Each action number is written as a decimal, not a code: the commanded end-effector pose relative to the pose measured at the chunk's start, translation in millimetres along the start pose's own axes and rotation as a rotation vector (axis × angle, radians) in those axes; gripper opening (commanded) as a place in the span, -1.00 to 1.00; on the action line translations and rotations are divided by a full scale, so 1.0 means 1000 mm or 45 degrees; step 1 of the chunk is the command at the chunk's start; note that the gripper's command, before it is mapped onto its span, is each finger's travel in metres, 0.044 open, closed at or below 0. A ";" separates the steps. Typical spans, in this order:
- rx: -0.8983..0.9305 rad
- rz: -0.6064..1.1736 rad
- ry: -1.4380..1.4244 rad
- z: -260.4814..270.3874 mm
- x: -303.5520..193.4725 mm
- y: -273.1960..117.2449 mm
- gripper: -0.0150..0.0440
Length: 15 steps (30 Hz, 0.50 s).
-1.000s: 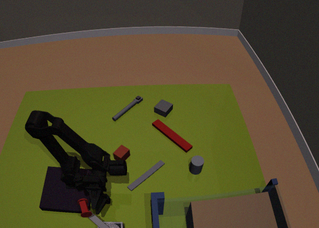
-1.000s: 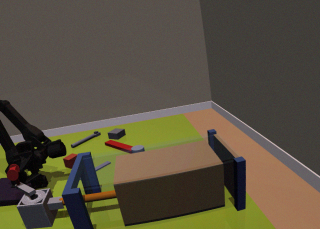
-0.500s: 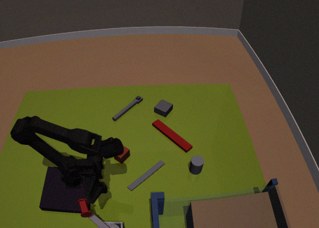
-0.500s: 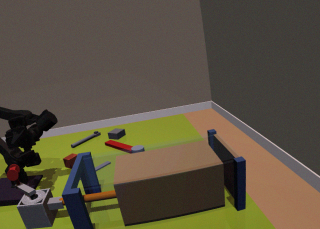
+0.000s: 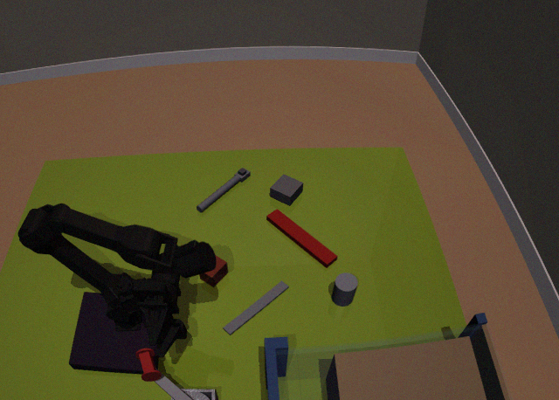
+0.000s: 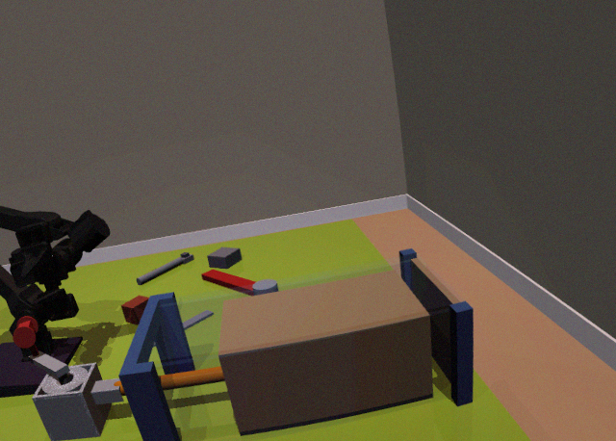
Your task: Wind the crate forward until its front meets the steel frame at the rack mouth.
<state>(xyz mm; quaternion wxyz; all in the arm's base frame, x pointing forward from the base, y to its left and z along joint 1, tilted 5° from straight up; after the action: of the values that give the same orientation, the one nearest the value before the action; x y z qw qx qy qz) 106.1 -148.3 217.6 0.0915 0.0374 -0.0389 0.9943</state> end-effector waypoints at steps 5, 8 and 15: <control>-0.084 0.000 -0.210 0.000 -0.004 0.006 0.59; -0.263 0.035 -0.627 -0.001 -0.009 0.018 0.86; -0.683 0.331 -1.487 -0.006 -0.016 0.043 1.00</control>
<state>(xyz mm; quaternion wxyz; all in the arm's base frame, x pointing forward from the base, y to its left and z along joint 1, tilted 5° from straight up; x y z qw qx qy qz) 111.2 -169.9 212.3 0.0627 0.3016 -0.1809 0.9340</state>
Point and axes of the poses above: the point midway between the two fingers, 35 mm back from their tips, its own y axis out along the fingers, its own z axis across the jaws, x = y × z, the point moved 3 cm from there along -y, back along the fingers, and after that the axes turned 12 degrees about -y, right-handed, at the moved point
